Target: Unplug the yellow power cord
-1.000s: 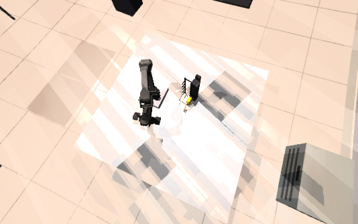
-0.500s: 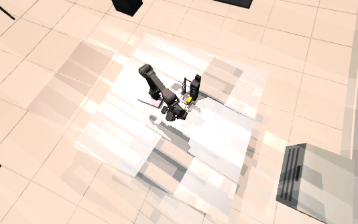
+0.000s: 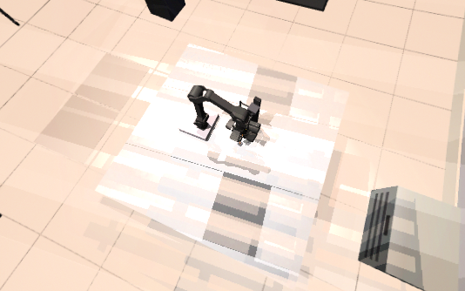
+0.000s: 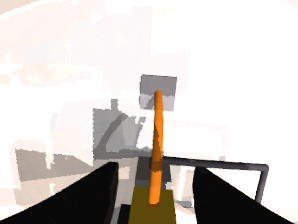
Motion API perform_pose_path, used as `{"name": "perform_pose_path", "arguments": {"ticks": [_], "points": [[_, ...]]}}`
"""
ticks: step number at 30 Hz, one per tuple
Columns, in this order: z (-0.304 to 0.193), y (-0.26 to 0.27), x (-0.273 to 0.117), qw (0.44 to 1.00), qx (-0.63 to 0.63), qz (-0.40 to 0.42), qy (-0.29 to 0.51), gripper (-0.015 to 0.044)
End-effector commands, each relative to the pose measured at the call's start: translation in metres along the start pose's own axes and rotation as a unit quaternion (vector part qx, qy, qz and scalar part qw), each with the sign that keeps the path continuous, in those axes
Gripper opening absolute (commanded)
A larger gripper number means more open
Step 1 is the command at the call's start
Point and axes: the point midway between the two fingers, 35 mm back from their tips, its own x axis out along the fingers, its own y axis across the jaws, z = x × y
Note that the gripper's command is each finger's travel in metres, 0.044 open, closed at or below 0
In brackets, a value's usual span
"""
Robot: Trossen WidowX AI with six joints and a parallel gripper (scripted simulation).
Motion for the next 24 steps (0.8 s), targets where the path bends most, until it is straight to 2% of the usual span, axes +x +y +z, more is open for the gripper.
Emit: {"name": "perform_pose_path", "arguments": {"ticks": [1,24], "points": [[-0.002,0.0,0.0,1.0,0.008,-0.004,0.003,0.016],[-0.036,0.0,0.0,1.0,0.008,-0.004,0.005,0.016]]}}
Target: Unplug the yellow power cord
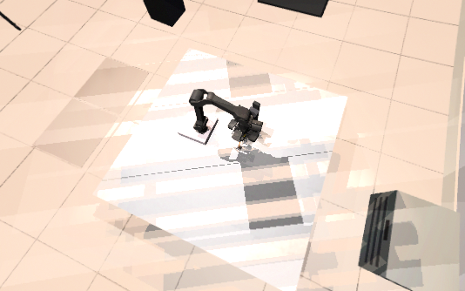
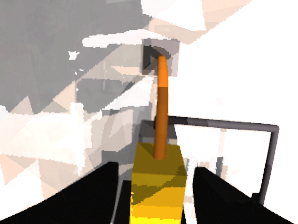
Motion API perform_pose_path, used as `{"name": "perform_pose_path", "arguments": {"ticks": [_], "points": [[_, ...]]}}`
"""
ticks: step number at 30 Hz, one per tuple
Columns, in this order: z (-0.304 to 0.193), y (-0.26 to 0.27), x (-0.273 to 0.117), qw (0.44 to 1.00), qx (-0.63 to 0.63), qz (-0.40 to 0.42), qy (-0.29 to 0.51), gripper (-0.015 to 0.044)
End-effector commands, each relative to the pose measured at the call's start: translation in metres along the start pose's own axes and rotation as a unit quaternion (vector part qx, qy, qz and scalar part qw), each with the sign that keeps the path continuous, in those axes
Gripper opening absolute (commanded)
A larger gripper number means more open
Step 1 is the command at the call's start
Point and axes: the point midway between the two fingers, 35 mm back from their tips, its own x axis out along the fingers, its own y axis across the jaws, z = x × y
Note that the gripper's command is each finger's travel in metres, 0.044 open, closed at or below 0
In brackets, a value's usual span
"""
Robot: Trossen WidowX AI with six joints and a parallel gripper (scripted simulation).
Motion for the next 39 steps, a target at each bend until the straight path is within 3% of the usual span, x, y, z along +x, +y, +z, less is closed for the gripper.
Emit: {"name": "perform_pose_path", "arguments": {"ticks": [1,21,24,34,39], "points": [[-0.007,-0.001,0.0,1.0,0.002,-0.003,0.003,0.016],[-0.013,-0.001,0.012,1.0,0.002,-0.003,0.003,0.016],[-0.012,0.0,0.01,1.0,-0.001,0.0,0.001,0.0081],[-0.012,0.0,0.01,1.0,-0.001,0.0,0.001,0.0],[-0.007,0.001,0.01,1.0,-0.001,0.0,0.001,0.0]]}}
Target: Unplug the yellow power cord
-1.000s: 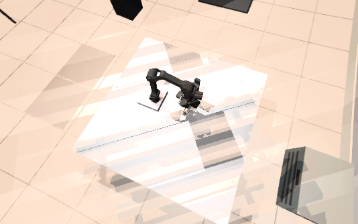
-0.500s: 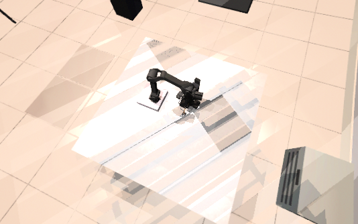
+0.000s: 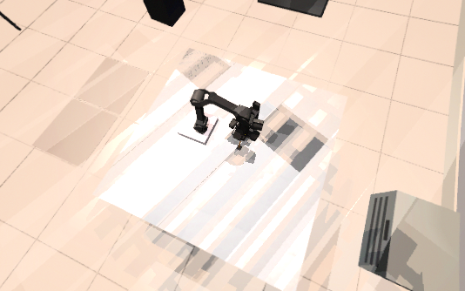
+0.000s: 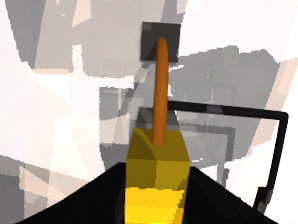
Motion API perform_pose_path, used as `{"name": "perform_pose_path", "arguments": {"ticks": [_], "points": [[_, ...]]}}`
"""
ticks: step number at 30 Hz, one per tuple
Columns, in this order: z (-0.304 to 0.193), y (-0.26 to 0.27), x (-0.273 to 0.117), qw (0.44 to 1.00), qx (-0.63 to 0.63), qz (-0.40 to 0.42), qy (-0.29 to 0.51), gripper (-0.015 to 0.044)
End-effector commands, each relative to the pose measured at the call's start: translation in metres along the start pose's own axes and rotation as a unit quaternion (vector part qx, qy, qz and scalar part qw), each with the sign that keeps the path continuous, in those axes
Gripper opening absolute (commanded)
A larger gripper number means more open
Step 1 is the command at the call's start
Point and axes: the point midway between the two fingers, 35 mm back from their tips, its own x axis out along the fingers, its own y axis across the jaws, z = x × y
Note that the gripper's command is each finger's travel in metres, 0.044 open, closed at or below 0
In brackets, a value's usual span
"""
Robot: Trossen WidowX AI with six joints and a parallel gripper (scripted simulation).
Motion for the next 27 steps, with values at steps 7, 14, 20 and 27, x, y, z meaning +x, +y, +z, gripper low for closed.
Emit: {"name": "perform_pose_path", "arguments": {"ticks": [7,14,20,27], "points": [[0.017,0.002,0.0,1.0,0.0,0.001,-0.002,0.0],[0.029,0.003,0.0,1.0,0.001,0.001,-0.002,0.0],[0.039,0.003,0.0,1.0,0.001,0.001,-0.003,0.0],[0.051,0.001,0.001,1.0,0.002,0.0,-0.003,0.0]]}}
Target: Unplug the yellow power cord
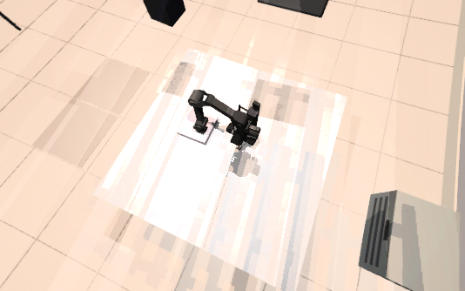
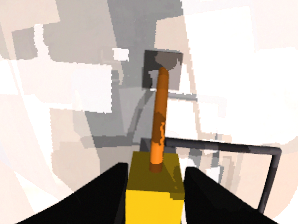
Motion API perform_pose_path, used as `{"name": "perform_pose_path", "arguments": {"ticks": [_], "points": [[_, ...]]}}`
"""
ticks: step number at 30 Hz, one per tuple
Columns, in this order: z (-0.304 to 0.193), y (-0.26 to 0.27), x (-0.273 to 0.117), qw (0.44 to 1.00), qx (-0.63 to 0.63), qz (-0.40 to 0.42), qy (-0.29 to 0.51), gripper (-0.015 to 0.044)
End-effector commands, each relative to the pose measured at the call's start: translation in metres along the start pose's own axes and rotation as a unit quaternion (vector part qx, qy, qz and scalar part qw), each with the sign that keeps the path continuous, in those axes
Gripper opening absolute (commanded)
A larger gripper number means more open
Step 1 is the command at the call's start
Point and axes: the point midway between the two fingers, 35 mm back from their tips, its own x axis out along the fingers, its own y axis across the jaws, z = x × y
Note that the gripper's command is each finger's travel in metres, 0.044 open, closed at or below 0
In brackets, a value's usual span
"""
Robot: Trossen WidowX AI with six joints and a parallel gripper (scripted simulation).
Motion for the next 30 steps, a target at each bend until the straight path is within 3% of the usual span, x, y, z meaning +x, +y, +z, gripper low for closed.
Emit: {"name": "perform_pose_path", "arguments": {"ticks": [1,9,25,30], "points": [[0.023,-0.001,0.001,1.0,0.012,-0.001,-0.026,0.0],[0.036,-0.005,0.003,1.0,0.012,-0.002,-0.026,0.0],[0.037,-0.001,-0.003,1.0,0.013,-0.002,-0.026,0.042],[0.079,-0.003,-0.013,1.0,0.013,-0.002,-0.027,0.044]]}}
